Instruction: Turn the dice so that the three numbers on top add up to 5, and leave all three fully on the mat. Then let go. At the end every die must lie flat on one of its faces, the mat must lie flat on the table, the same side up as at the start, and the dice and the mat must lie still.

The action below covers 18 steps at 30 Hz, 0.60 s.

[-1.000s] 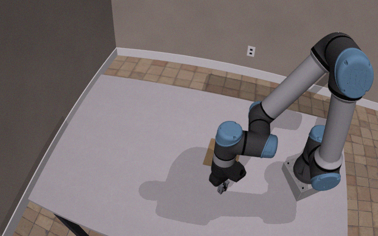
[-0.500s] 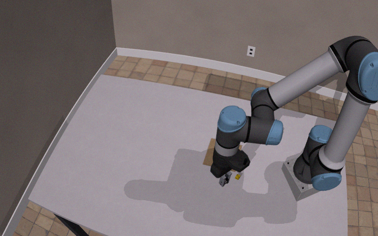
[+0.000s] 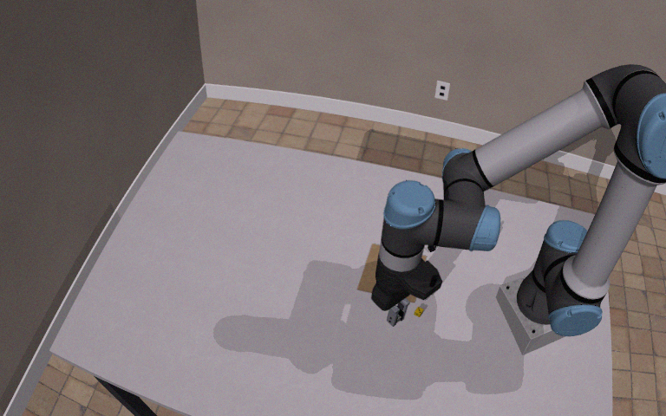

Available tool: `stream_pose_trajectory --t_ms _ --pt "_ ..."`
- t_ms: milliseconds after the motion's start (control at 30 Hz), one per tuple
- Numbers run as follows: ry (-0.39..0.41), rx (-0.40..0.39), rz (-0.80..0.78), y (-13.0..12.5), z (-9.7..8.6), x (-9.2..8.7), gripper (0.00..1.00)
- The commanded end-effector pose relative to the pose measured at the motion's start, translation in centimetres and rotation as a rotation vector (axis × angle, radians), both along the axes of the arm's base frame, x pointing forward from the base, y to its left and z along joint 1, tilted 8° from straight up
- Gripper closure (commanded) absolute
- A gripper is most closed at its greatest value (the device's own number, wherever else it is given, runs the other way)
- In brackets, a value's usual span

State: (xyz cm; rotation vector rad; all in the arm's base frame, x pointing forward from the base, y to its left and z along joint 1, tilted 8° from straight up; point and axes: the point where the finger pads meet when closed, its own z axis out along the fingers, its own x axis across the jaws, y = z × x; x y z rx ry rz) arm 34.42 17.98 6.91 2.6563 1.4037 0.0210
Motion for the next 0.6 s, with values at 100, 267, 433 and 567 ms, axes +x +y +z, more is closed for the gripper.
stream_pose_trajectory --t_ms 100,267,433,567 --pt "0.0 0.0 0.011 -0.4 0.1 0.1 0.66" --pt "0.005 -0.002 0.043 -1.4 0.3 0.2 0.66" --pt "0.012 -0.005 0.099 -3.3 0.6 0.5 0.66" --pt "0.021 -0.01 0.177 -6.0 1.0 0.6 0.66"
